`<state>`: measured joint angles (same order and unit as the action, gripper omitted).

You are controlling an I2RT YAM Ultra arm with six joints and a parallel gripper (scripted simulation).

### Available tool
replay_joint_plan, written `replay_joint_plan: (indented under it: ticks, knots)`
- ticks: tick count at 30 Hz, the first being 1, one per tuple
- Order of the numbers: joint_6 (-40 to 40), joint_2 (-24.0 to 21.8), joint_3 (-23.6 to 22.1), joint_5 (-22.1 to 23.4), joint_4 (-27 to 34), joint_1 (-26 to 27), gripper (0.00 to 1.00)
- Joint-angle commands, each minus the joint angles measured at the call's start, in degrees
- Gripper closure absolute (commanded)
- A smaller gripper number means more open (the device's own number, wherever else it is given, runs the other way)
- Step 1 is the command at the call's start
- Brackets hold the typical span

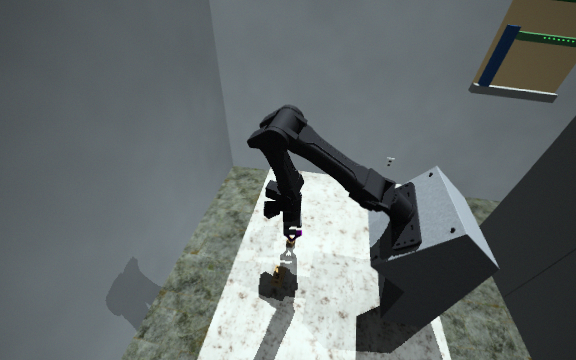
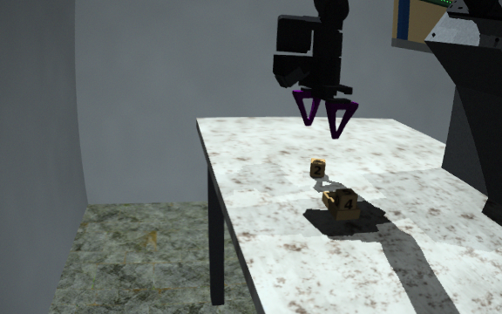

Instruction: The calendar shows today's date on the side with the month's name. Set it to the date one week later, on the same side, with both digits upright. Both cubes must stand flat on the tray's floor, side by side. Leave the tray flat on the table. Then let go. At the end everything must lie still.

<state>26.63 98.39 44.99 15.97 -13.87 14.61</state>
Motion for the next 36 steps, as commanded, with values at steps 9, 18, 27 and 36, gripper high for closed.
replay_joint_plan:
  ticks: [9, 18, 27, 36]
  knots:
    - [25.61, -0.23, -0.04, -0.07, -0.15, 0.01, 0.00]
    - [41.53, -0.19, -0.04, -0.11, -0.20, -0.05, 0.00]
    - [54.71, -0.15, -0.04, -0.14, -0.24, -0.10, 0.00]
    - [56.60, -0.15, -0.04, -0.15, -0.24, -0.10, 0.00]
